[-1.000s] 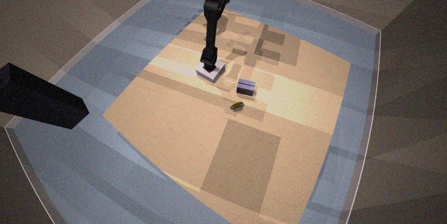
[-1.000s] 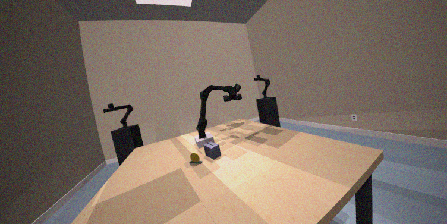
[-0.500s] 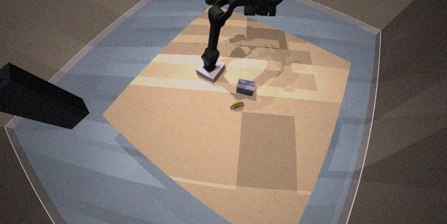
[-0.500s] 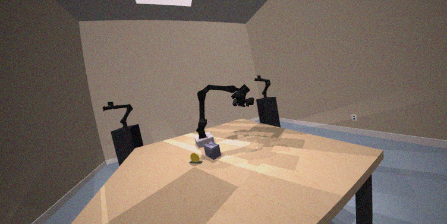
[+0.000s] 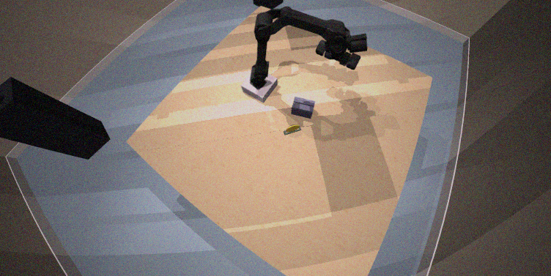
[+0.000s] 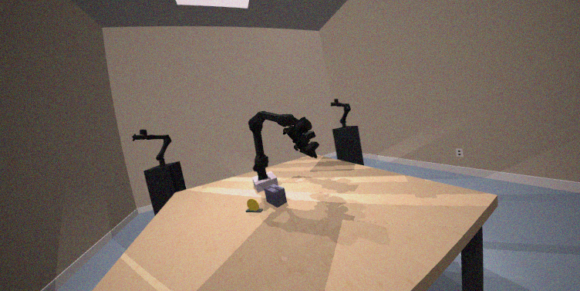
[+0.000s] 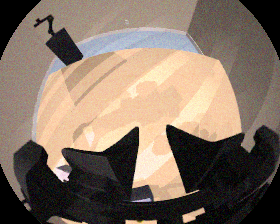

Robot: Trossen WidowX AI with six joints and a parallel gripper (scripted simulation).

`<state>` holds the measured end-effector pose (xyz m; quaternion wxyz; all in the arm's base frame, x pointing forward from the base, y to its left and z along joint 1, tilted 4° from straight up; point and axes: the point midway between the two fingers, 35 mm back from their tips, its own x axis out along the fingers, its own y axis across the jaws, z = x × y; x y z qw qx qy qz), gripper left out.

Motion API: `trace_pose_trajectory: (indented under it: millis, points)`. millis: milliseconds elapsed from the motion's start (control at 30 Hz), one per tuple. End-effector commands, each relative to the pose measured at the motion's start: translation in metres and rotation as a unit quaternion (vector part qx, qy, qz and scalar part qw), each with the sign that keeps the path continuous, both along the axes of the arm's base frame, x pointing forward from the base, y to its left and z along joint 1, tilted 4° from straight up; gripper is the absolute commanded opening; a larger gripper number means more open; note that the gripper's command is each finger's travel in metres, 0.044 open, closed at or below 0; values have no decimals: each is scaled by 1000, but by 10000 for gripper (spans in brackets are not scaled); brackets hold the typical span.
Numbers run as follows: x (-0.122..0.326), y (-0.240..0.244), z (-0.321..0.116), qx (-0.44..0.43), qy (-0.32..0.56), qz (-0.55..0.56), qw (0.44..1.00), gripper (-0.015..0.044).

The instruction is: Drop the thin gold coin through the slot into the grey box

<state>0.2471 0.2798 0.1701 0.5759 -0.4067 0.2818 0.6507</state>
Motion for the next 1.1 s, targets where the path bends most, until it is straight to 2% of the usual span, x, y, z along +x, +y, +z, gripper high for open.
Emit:
trace_pose_trajectory:
  millis: [0, 267, 567, 767, 900, 1067]
  points:
    - [31, -54, -10, -43, -9, -65, 997, 161]
    - [68, -191, -25, -139, -8, -211, 968, 161]
    - [40, -338, -36, -243, 40, -349, 904, 161]
    - [36, -347, -38, -249, 45, -358, 899, 161]
    - [39, -346, -69, -249, 45, -358, 899, 161]
    - [40, -346, -72, -249, 45, -358, 899, 161]
